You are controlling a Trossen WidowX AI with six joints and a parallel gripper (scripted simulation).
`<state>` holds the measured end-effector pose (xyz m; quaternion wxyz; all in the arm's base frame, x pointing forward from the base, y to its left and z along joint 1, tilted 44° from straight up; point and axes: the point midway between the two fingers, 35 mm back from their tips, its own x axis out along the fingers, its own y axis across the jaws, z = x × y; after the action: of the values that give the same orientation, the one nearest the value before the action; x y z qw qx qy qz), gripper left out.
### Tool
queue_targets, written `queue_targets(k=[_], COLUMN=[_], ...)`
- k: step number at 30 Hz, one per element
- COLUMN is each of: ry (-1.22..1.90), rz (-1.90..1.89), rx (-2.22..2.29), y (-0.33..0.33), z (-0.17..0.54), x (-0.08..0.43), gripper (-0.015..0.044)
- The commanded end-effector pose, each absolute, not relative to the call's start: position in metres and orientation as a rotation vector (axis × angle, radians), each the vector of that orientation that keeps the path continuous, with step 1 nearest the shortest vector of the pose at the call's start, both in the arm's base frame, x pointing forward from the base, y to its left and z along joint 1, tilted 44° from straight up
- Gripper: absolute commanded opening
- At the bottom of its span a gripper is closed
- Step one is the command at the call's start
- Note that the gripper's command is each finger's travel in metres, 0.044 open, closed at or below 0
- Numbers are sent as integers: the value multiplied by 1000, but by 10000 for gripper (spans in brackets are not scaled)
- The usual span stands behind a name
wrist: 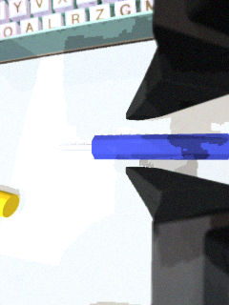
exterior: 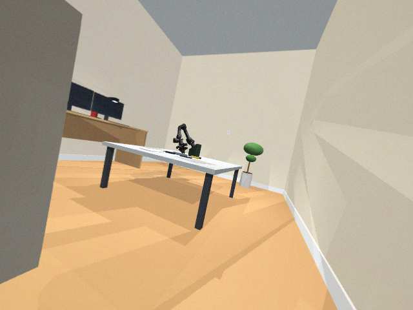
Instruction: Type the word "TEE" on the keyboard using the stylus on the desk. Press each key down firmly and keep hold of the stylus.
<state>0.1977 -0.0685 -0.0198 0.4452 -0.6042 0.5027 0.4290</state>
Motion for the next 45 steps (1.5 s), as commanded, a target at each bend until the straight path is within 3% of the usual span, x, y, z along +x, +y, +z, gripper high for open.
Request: queue_targets(k=[1,18,23,26,45], ry=[1245,1246,1249,1249,1247], rz=[1074,1074,1065,1065,1067], rx=[-1496,-1496,-1495,-1495,-1493], y=[-70,-77,-77,-77,-45], z=[-24,-31,-30,-30,4], x=[196,198,198,198,192], gripper=[150,150,19,0,0])
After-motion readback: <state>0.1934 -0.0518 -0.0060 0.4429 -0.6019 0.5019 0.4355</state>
